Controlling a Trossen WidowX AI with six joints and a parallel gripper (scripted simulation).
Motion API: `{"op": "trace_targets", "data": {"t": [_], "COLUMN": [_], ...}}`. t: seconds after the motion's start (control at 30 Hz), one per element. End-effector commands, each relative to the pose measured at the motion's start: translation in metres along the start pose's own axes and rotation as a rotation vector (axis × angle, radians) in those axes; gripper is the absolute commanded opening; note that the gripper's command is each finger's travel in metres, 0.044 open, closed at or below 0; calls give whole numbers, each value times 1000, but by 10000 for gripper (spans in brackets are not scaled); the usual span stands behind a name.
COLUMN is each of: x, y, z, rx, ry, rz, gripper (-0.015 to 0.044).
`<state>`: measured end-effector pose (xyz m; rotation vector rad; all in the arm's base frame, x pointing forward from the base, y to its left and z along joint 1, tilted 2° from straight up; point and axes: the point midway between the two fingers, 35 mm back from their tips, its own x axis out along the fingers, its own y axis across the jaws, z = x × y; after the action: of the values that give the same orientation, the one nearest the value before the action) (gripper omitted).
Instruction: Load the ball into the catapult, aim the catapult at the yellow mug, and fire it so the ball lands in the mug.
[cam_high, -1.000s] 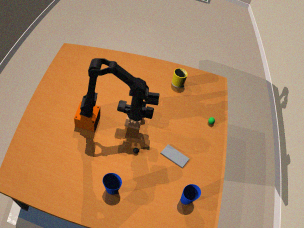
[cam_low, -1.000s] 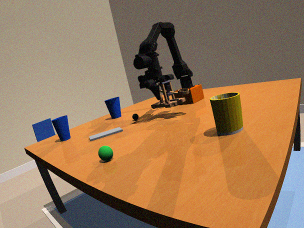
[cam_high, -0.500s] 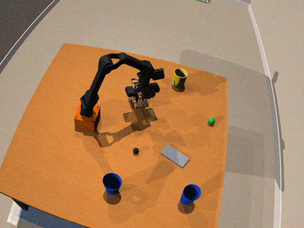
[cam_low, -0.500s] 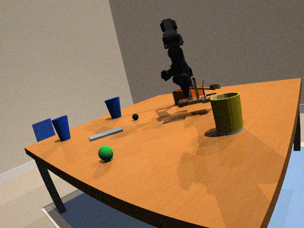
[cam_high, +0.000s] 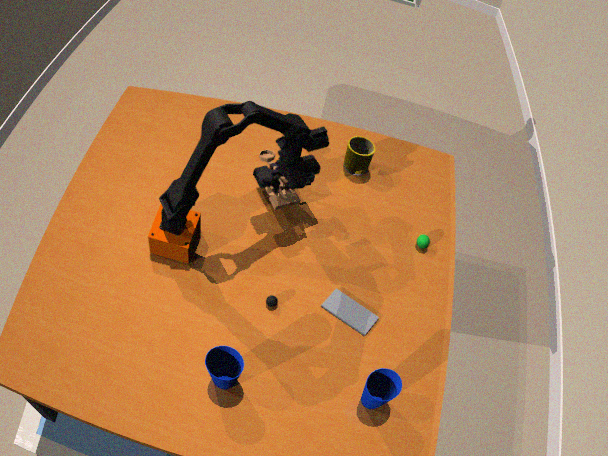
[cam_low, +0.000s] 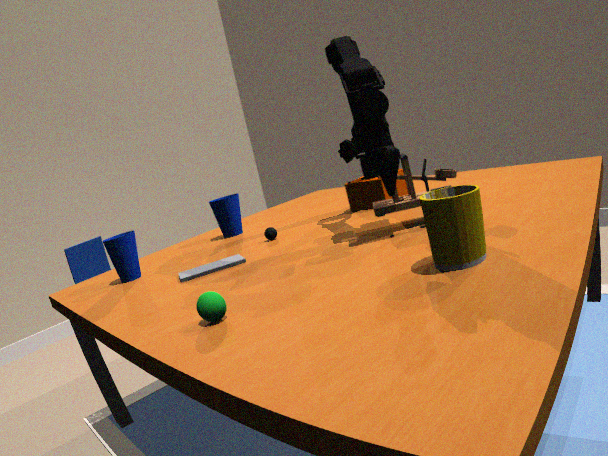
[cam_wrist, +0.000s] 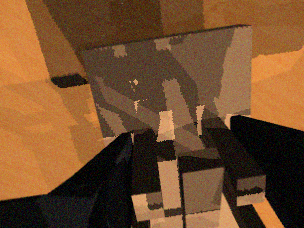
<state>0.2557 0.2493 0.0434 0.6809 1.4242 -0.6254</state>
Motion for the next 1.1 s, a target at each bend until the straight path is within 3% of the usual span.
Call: {"op": "trace_targets", "data": {"t": [0.0,0.87,1.07], "x": [4,35,35], "y": [2,1,1], "z": [0,0,0], "rx": [-5,-2,-2], "ry": [-1,0,0], "rz": [7,-5,-5], "gripper": [0,0,157]}}
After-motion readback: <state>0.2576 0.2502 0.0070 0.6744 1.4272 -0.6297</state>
